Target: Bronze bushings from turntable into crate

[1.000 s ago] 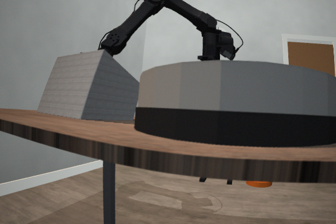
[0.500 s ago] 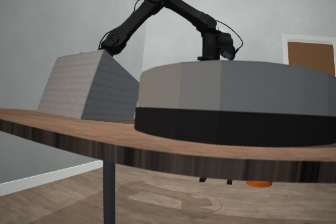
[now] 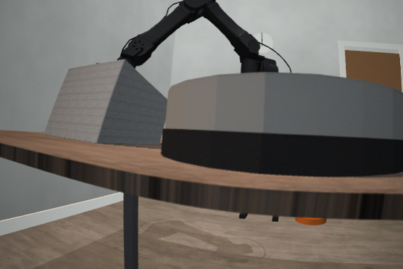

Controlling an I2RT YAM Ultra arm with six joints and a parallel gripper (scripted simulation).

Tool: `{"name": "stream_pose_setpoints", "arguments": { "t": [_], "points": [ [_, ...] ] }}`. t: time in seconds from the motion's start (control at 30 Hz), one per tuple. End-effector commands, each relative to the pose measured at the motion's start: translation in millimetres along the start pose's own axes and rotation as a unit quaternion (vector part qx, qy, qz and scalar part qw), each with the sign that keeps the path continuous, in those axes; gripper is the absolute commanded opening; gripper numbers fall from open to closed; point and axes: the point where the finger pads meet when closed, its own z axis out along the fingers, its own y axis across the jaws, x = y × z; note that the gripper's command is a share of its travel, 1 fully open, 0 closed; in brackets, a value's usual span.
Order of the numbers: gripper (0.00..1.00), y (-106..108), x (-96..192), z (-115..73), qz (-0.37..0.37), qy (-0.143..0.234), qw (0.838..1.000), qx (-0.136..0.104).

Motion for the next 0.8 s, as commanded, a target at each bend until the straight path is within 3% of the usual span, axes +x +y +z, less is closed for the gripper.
{"name": "stream_pose_setpoints", "arguments": {
  "t": [0.0, 0.1, 0.13, 0.77],
  "points": [
    [0.00, 9.3, -16.2, 10.1, 0.004, -0.026, 1.000, -0.015],
    [0.00, 5.6, -15.6, 13.2, 0.007, -0.024, 1.000, -0.012],
    [0.00, 10.0, -16.3, 1.8, 0.004, -0.034, 0.999, -0.023],
    [0.00, 8.1, -14.1, 3.0, 0.004, -0.030, 0.999, -0.019]
  ]
}}
